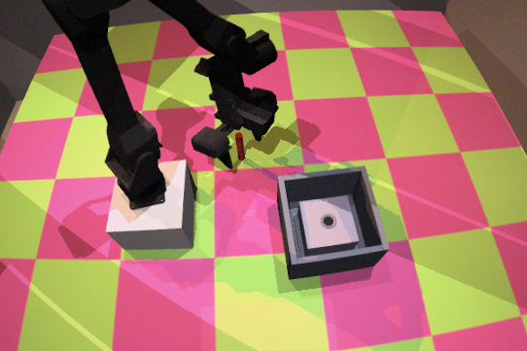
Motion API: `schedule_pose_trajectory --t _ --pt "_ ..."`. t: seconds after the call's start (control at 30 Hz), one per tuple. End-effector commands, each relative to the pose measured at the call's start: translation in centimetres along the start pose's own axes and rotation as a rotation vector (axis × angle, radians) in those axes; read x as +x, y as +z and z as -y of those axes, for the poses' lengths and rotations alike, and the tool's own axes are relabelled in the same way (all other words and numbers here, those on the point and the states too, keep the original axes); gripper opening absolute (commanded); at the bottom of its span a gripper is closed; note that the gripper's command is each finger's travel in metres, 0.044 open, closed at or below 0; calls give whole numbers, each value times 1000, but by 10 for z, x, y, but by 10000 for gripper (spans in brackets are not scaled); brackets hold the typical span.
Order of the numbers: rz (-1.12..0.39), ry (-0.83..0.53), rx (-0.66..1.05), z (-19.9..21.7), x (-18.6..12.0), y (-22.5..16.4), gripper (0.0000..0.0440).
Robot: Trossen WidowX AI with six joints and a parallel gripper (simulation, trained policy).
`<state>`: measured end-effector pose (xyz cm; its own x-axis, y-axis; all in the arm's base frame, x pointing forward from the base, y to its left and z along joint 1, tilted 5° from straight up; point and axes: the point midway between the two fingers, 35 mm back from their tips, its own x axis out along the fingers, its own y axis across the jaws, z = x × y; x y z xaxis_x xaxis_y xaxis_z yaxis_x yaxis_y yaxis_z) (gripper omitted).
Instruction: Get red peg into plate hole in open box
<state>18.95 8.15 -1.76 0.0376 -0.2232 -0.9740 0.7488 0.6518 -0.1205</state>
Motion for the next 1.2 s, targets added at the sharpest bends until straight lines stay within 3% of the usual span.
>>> schedule_pose_trajectory --t 0.0,0.13,0.57,1.17 --pt "-6 19 23 -2 10 -6 414" --pt "-22 18 49 0 18 -12 333" --pt "-117 -4 64 0 21 -17 0" --pt "72 28 -13 -1 -18 34 0"
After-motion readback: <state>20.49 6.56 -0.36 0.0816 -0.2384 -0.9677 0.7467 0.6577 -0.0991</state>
